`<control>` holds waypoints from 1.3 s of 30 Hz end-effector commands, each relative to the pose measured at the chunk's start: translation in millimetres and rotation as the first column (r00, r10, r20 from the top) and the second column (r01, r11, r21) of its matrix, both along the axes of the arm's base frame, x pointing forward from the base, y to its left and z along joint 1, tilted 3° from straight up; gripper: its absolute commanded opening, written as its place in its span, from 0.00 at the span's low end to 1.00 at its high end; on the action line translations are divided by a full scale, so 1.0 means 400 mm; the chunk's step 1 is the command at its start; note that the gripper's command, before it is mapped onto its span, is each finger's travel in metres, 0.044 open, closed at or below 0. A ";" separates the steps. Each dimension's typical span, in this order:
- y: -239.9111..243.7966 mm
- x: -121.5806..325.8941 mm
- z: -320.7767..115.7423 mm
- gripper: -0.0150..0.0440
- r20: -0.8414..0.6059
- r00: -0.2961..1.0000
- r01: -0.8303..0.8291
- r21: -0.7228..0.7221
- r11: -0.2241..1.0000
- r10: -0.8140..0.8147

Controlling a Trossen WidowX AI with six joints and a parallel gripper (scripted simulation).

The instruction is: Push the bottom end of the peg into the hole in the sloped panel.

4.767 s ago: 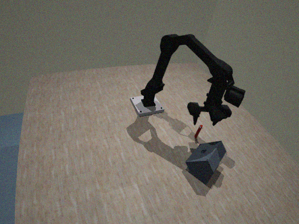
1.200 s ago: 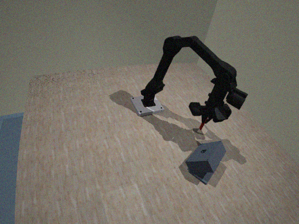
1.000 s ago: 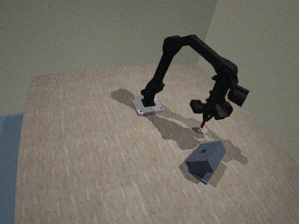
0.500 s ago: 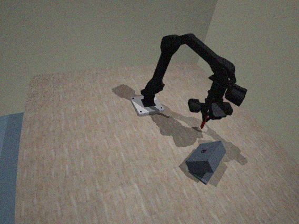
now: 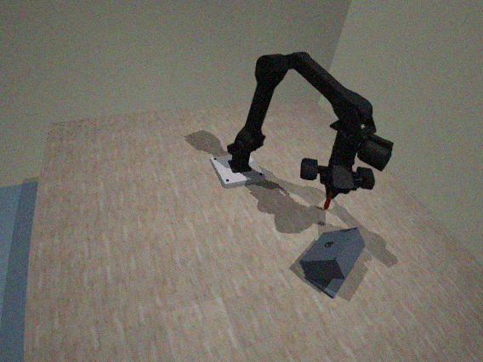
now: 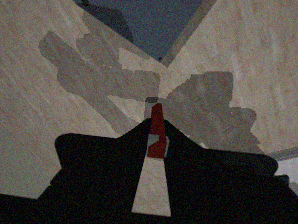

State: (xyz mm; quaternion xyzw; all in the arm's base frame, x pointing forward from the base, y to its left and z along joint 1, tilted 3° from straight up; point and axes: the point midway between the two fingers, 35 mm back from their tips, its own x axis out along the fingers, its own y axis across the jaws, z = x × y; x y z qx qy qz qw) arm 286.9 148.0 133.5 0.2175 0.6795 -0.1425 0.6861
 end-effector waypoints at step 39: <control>-0.071 0.027 0.017 0.25 -0.015 0.854 0.512 0.199 0.835 -0.520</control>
